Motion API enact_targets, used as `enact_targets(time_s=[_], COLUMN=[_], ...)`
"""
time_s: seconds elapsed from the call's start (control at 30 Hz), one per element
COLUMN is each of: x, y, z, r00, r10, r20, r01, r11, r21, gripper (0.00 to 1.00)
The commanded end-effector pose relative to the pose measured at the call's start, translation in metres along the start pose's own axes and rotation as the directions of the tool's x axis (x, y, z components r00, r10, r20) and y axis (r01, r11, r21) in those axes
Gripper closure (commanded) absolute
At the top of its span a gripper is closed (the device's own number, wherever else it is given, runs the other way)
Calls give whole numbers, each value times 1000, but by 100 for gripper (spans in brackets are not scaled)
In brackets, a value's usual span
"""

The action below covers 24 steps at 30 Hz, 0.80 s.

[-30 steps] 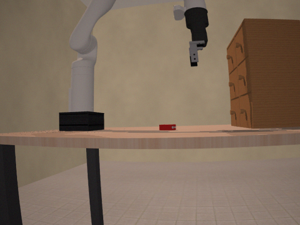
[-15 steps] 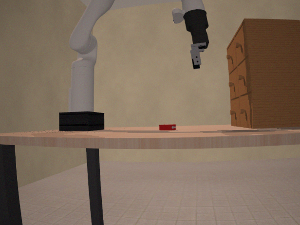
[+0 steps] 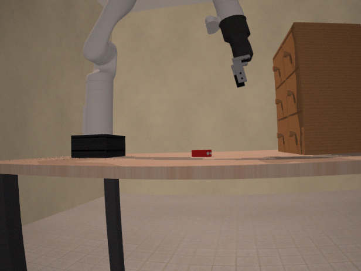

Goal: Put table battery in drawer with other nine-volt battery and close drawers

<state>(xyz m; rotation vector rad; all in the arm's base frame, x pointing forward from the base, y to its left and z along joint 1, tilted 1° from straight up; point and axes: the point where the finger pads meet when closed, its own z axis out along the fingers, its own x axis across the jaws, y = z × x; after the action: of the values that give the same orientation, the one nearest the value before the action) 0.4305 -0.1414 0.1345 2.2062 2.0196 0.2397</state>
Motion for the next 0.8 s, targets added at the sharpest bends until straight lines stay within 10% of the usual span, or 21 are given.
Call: enact_targets(time_s=[0.0, 0.77], x=[-1, -1], y=[-2, 9], z=[2, 27], r00=[1000, 1000], r10=[4, 4], r20=[0, 0], r01=[-4, -4], r11=[1000, 981], r21=[-16, -194], gripper=[0, 0])
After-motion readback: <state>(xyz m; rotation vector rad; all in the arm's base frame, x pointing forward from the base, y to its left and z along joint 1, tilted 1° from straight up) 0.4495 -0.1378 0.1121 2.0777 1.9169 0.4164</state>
